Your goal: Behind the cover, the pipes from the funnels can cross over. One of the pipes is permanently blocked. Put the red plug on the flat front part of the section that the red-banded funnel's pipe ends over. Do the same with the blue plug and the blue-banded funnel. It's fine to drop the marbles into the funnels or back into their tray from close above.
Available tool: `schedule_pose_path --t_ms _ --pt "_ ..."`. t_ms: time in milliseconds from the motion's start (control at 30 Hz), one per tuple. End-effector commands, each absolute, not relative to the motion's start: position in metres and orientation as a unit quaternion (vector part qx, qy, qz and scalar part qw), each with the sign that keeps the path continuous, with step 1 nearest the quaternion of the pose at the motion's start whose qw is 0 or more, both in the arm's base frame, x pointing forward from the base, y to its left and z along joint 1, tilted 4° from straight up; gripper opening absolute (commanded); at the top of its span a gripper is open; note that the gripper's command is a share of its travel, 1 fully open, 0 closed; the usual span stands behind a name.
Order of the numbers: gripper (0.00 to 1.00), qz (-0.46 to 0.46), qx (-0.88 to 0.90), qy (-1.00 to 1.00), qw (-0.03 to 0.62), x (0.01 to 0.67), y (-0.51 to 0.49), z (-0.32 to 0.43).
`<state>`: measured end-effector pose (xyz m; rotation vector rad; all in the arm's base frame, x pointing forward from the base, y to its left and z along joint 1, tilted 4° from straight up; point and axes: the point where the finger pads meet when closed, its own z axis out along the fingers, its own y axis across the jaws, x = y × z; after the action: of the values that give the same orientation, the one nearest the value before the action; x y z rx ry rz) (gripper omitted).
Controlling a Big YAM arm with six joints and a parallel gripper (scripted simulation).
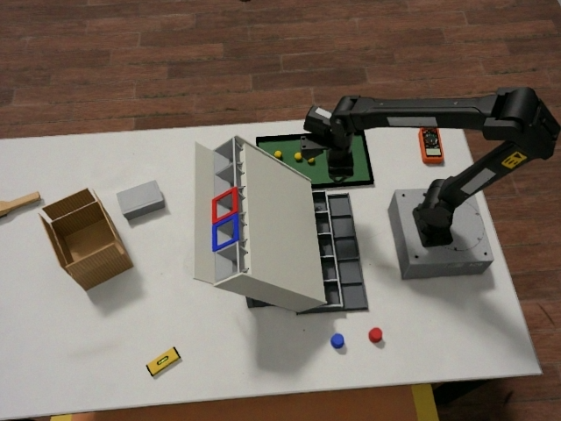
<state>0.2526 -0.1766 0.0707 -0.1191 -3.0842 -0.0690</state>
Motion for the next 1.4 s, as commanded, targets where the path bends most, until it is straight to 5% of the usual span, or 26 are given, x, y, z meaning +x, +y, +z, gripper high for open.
schedule_pose_path --t_ms 0,633,1367 --pt "0.8 -0.019 -0.036 -0.999 0.024 0.255 -0.189 0.068" --pt "0.8 -0.019 -0.036 -0.999 0.024 0.186 -0.31 0.033" --pt "0.8 -0.019 -0.038 -0.999 0.026 0.169 -0.341 0.026"
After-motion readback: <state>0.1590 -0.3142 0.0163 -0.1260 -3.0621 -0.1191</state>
